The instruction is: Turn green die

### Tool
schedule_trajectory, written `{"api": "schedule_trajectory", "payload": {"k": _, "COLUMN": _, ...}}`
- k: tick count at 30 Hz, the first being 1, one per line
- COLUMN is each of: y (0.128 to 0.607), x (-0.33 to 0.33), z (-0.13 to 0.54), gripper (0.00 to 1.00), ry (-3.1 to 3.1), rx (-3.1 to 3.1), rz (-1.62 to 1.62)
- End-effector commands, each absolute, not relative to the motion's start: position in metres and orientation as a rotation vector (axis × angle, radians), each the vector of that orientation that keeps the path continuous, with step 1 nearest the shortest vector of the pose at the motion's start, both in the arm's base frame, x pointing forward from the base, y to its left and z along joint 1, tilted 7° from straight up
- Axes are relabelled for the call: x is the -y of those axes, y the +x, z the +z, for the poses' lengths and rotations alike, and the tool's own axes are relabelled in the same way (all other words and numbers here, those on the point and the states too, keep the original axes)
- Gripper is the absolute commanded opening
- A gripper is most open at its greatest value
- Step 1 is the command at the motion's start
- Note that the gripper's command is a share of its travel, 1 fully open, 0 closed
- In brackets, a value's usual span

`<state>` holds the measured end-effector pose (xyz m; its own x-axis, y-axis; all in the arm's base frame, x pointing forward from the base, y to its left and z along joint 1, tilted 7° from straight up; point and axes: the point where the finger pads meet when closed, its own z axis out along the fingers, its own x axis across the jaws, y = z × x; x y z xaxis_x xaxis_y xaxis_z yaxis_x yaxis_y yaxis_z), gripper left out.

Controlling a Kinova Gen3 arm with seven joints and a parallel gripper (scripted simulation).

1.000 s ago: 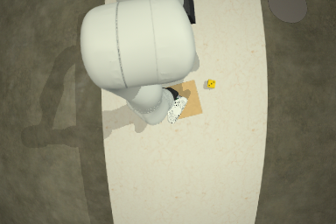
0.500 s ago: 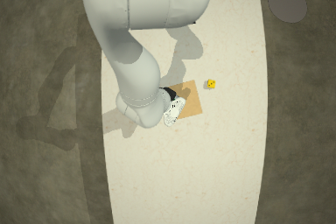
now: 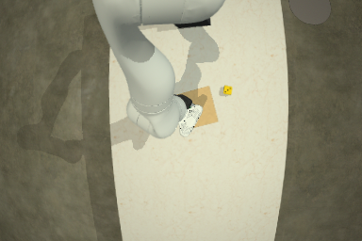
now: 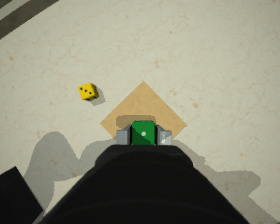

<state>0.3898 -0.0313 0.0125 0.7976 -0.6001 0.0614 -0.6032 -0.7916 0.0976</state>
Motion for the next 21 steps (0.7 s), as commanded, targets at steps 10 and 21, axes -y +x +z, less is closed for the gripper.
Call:
{"api": "schedule_trajectory", "payload": {"k": 10, "y": 0.3942, "x": 0.0228, "z": 0.0014, "gripper": 0.57, "ry": 2.895, "rx": 0.899, "rz": 0.038}}
{"api": "schedule_trajectory", "payload": {"k": 21, "y": 0.3940, "x": 0.0221, "z": 0.0003, "gripper": 0.57, "ry": 2.932, "rx": 0.909, "rz": 0.049}}
